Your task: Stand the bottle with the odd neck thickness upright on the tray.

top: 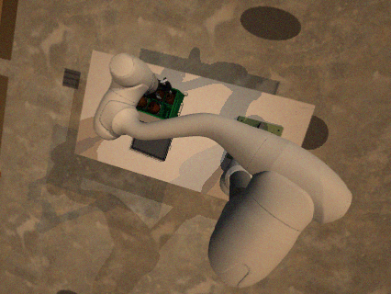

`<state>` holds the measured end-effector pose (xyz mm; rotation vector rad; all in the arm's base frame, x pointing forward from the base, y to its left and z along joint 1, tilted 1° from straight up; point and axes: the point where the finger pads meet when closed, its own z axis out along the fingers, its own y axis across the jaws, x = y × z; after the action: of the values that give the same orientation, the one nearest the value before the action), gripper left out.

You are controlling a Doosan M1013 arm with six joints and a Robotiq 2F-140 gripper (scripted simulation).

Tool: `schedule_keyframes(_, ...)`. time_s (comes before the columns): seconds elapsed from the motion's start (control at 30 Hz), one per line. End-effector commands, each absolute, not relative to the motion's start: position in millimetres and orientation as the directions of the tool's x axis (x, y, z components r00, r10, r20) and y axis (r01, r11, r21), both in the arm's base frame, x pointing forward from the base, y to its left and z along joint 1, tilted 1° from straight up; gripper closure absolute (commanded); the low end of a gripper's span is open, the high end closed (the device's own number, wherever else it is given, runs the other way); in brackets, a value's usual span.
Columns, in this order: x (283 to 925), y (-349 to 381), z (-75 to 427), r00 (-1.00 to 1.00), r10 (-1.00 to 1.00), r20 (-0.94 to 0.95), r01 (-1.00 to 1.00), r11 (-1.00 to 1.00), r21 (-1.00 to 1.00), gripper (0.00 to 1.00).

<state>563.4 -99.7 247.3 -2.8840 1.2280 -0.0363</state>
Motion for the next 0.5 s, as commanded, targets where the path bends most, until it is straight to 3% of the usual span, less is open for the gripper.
schedule_keyframes(0.0,563.3,-99.7,247.4,0.693,-0.721,0.019,-0.721,-0.693,-0.016,0.62)
schedule_keyframes(0.47,563.4,-99.7,245.4,0.693,-0.721,0.019,-0.721,-0.693,-0.016,0.62)
